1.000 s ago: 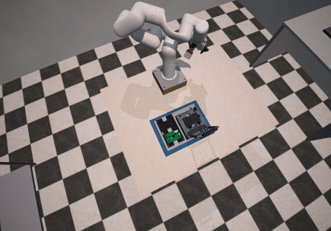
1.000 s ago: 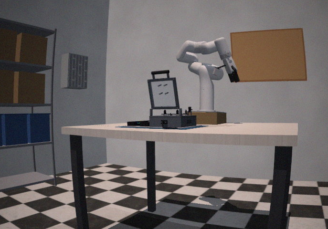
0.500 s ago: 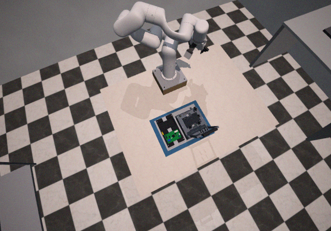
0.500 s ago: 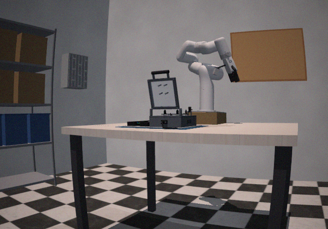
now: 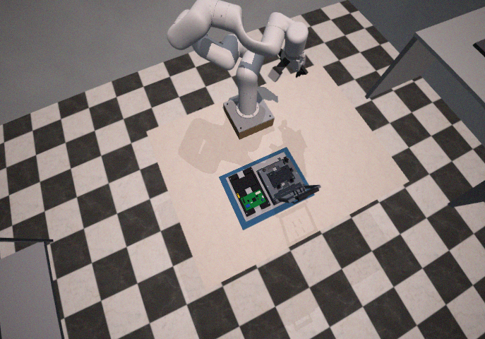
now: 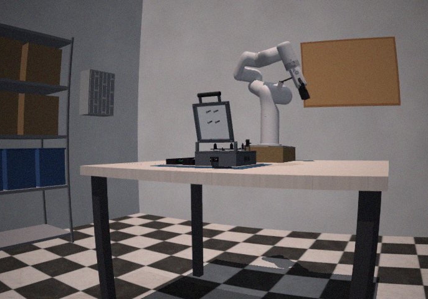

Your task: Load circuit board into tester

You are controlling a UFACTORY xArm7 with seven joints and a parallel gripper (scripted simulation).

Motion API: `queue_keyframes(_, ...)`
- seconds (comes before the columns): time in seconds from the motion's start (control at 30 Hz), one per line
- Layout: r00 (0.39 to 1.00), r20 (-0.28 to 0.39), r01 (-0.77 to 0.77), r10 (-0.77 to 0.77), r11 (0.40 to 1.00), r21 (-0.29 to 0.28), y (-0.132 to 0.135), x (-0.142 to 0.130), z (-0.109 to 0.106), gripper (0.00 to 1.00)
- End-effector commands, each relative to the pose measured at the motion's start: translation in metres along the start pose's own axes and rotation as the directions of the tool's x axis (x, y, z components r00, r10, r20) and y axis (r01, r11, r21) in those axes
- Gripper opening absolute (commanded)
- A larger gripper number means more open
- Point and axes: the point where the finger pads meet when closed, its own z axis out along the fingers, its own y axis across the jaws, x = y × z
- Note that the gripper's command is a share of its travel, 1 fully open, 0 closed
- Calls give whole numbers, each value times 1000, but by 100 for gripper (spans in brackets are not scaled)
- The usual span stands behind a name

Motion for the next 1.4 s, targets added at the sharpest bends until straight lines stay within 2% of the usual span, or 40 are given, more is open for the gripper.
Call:
queue_keyframes(0.0,999,5,-43,43,999,9,-3,-1,-10,100)
queue_keyframes(0.23,999,5,-43,43,999,9,-3,-1,-10,100)
queue_keyframes(0.3,992,17,-125,125,992,22,-9,-1,-26,100)
queue_keyframes(0.63,992,17,-125,125,992,22,-9,-1,-26,100)
queue_keyframes(0.7,975,33,-222,221,974,36,-18,0,-44,100)
queue_keyframes(1.03,975,33,-222,221,974,36,-18,0,-44,100)
queue_keyframes(1.1,942,55,-333,330,942,48,-28,4,-63,100)
queue_keyframes(1.37,942,55,-333,330,942,48,-28,4,-63,100)
